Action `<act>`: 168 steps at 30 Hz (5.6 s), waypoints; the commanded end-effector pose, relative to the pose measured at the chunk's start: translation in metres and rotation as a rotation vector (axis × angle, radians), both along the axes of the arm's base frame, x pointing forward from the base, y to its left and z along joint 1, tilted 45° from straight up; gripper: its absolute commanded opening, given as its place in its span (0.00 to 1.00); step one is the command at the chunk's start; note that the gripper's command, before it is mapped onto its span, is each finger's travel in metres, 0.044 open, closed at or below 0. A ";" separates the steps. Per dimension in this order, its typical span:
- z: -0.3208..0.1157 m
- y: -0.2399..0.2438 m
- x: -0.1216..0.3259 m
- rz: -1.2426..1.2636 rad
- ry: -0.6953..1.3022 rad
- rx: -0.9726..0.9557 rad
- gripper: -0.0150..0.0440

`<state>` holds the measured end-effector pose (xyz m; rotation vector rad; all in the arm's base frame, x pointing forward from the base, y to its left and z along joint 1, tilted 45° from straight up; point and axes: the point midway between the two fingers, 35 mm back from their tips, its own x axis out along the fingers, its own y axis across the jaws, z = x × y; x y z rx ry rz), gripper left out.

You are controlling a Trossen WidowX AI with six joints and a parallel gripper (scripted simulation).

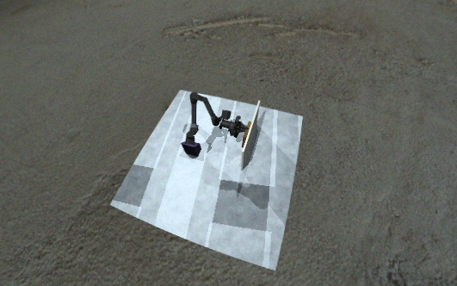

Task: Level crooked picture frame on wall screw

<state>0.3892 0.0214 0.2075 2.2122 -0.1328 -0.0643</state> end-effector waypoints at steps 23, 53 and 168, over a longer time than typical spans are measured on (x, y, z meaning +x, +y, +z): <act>0.008 -0.006 -0.001 -0.018 -0.018 0.005 0.25; 0.006 -0.008 -0.001 -0.018 -0.018 0.005 0.25; -0.005 -0.005 0.000 -0.002 -0.008 0.001 0.25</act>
